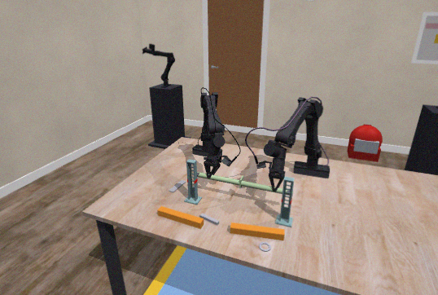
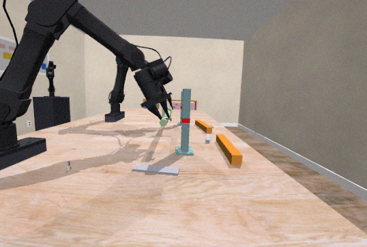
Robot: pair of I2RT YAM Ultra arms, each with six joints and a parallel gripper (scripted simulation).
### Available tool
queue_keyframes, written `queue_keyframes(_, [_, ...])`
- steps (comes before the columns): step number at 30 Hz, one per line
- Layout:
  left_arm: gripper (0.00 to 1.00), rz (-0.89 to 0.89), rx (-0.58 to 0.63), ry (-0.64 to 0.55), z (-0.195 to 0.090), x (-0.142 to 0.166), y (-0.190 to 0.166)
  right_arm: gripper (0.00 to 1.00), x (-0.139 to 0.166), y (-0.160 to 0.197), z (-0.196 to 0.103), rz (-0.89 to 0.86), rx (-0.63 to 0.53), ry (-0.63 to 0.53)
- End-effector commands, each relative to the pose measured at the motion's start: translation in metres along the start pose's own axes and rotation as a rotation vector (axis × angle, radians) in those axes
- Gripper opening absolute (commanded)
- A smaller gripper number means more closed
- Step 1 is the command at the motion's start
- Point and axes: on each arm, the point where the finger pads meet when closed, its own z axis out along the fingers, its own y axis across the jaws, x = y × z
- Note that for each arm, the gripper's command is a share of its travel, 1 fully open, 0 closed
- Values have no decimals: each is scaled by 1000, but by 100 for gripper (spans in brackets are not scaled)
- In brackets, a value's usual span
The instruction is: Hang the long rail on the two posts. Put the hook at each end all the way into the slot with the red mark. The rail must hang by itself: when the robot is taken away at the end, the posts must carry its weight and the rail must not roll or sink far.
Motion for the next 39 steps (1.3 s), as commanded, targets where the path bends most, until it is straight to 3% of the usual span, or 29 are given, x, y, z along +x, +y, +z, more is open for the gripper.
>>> queue_keyframes(1, [19, 5, -77, -20, -14, -3, 34, 19, 1, -26, -10, 8, 51, -3])
queue_keyframes(39, [19, 4, -81, -17, -8, -2, 52, 19, 0, -44, -3, 11, 55, -11])
